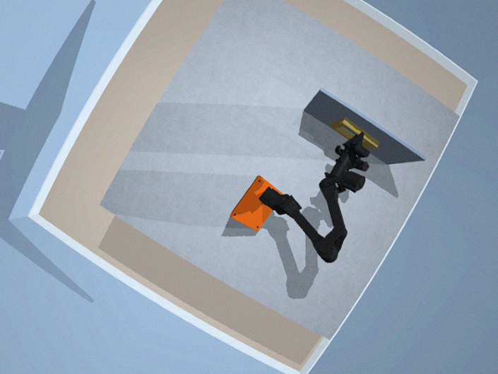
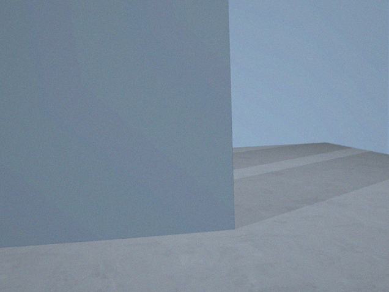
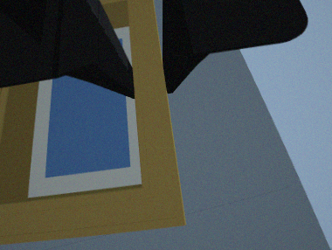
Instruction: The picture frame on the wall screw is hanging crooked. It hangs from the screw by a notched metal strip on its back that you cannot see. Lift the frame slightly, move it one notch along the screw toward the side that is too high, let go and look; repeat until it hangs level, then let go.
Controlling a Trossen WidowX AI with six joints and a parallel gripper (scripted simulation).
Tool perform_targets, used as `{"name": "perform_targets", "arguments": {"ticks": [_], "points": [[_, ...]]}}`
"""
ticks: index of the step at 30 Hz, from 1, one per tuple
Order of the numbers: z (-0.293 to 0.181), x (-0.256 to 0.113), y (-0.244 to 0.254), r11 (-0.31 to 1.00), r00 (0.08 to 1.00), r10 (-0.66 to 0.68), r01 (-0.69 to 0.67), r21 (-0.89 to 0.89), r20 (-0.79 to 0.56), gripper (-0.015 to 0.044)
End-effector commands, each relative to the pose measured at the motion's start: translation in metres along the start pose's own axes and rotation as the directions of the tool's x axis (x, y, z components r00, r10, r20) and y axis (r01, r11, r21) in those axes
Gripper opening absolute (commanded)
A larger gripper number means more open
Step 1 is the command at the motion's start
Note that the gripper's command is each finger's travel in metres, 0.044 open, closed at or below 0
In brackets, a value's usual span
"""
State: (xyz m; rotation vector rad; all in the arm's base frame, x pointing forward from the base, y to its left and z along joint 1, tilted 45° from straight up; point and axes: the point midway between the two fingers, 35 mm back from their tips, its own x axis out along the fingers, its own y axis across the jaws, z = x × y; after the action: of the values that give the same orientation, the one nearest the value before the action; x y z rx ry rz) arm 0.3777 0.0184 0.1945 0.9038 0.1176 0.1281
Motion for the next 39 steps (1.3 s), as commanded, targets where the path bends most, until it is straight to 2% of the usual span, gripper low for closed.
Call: {"name": "perform_targets", "arguments": {"ticks": [1,39], "points": [[-0.0011,0.0002,0.0025,1.0,1.0,0.011,-0.011,0.001,-0.003,0.0],[-0.0008,0.0003,-0.0057,1.0,1.0,0.001,-0.001,-0.004,0.001,0.0]]}}
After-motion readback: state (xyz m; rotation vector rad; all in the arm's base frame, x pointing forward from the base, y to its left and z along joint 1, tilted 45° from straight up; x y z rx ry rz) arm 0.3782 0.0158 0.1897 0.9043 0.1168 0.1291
